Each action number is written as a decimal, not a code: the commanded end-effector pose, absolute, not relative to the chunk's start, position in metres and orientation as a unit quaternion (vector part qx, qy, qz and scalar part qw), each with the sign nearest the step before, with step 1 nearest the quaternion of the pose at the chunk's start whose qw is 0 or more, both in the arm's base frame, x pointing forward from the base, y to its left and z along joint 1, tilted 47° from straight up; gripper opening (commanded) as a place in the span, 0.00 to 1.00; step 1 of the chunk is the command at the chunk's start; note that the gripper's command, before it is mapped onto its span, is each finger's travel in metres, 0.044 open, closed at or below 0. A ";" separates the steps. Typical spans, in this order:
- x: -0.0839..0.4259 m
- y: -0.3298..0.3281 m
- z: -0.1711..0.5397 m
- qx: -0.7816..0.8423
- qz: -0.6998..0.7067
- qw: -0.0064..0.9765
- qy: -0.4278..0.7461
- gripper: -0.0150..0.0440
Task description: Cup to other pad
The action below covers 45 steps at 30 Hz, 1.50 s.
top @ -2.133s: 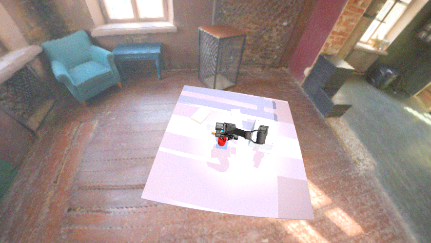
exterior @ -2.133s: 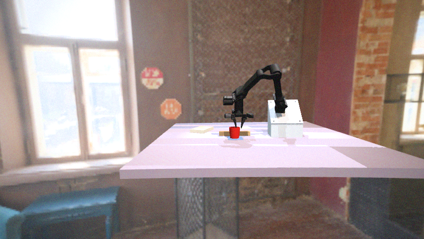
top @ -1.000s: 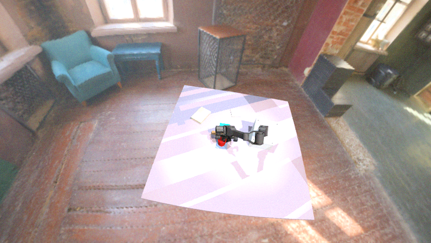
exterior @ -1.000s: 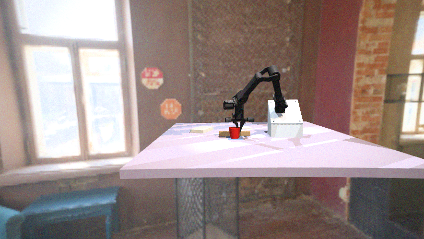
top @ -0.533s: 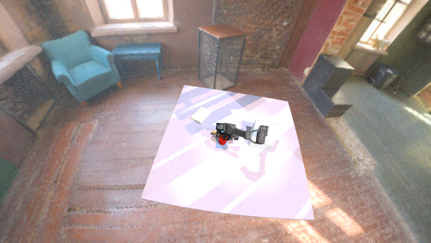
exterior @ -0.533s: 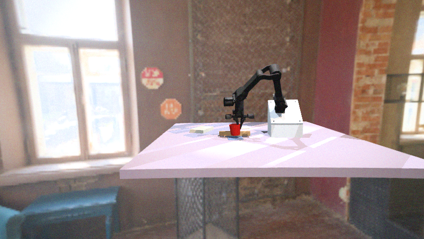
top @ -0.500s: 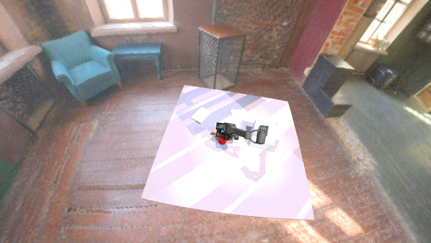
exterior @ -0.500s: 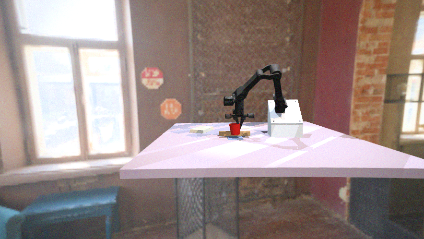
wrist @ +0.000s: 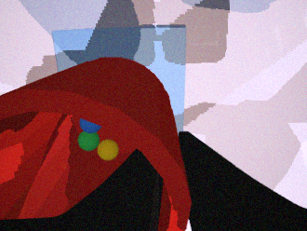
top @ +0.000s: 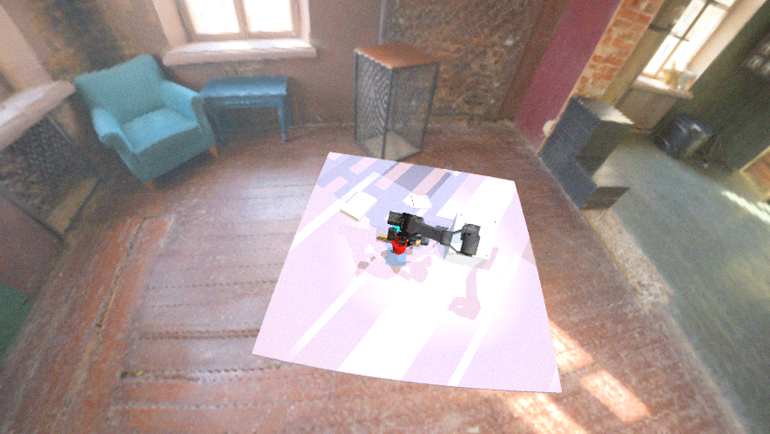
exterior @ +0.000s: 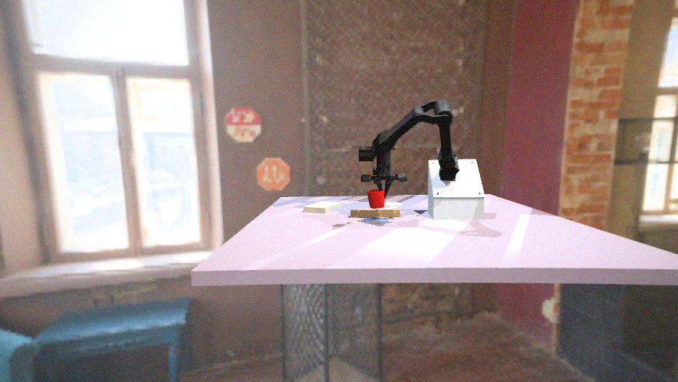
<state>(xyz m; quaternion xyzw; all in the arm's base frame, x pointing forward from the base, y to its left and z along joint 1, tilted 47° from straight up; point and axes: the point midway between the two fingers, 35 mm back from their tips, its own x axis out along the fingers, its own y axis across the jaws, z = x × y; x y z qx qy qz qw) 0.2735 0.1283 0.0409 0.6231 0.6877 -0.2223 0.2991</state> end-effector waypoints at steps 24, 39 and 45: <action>0.276 0.115 0.027 0.623 -0.221 0.299 0.688 0.25; 0.279 0.088 0.000 0.623 -0.221 0.300 0.688 0.25; 0.280 0.078 -0.010 0.623 -0.221 0.300 0.688 0.25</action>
